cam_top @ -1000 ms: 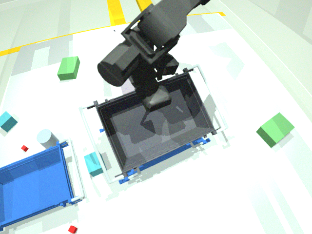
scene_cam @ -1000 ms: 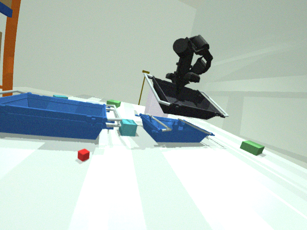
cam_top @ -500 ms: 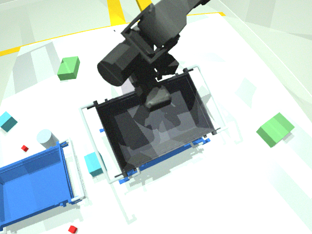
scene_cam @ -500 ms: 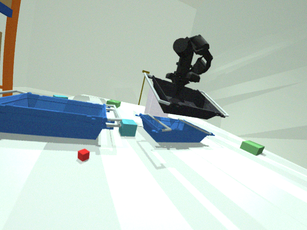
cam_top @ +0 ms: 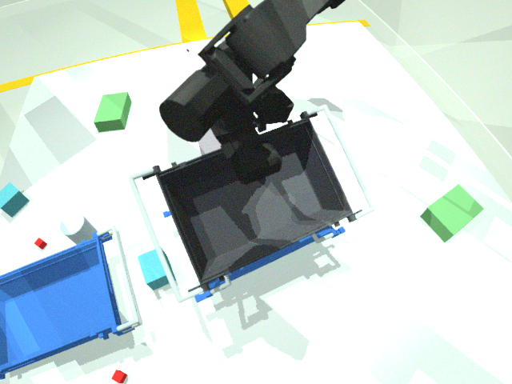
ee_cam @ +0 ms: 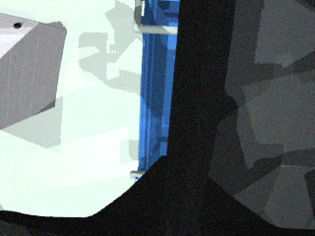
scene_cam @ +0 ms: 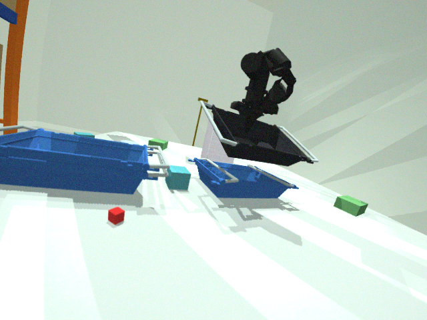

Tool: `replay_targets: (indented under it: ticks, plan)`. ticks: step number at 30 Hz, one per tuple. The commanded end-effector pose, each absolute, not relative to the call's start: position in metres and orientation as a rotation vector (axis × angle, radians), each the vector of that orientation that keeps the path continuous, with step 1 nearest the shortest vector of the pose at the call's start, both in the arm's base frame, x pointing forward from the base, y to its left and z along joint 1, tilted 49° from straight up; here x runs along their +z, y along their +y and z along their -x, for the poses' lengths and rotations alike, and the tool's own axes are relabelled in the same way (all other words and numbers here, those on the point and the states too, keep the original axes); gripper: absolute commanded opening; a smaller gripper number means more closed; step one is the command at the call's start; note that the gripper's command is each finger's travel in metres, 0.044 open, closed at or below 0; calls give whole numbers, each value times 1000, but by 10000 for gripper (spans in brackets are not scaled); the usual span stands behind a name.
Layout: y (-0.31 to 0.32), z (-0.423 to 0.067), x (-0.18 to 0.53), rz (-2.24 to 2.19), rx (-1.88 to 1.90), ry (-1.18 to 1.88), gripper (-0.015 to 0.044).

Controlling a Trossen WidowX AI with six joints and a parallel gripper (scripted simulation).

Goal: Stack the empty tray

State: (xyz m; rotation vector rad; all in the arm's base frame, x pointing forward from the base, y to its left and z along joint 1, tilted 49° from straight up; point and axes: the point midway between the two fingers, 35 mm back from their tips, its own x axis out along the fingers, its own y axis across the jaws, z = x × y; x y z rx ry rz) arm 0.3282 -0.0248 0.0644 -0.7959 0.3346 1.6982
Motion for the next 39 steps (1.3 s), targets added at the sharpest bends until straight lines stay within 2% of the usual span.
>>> replay_targets:
  ticks: [1, 39]
  plan:
    - [-30, -331, 67, 801, 1676, 328, 0]
    - [3, -324, 37, 801, 1676, 327, 0]
